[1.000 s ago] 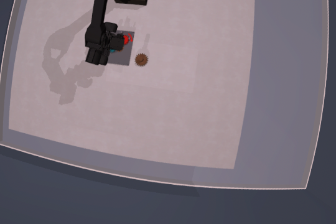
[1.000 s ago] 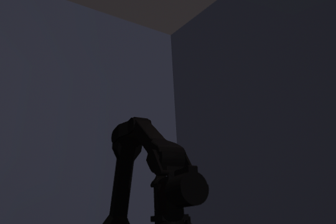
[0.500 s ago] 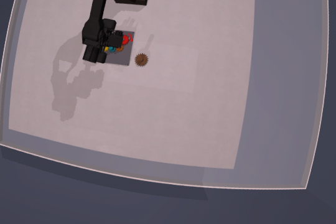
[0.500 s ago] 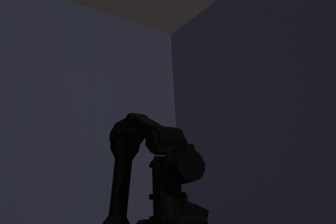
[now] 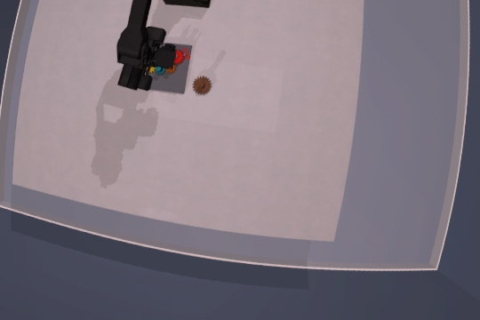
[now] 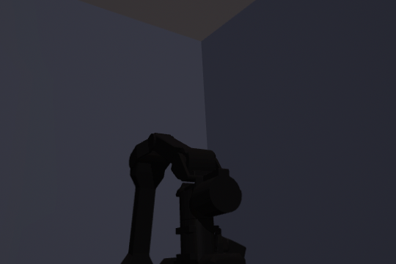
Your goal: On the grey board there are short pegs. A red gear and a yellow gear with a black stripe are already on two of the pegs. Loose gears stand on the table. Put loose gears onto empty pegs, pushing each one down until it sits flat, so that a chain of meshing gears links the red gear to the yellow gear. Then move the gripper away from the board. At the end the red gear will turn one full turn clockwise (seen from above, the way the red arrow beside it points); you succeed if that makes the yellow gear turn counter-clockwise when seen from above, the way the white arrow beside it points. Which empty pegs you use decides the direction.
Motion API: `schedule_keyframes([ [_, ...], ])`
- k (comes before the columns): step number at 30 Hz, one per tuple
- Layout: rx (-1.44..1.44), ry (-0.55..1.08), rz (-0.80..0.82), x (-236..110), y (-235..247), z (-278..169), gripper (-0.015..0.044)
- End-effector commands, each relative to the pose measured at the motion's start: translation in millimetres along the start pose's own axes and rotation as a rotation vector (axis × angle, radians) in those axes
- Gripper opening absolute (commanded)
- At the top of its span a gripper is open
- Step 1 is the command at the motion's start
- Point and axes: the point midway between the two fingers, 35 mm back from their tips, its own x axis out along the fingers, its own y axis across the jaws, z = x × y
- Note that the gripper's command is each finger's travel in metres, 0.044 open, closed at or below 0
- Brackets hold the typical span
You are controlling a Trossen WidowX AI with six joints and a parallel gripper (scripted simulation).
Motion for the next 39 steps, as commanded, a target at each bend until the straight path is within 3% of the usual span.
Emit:
schedule_keyframes([
  [1,0.004,0.000,0.000,-0.6,-0.3,-0.1,0.0440],
  [23,0.004,0.000,0.000,-0.9,-0.2,2.5,0.0440],
  [31,0.004,-0.006,0.002,-15.3,21.9,115.0,0.0440],
  [39,0.005,-0.015,0.006,-32.7,88.6,218.5,0.0440],
])
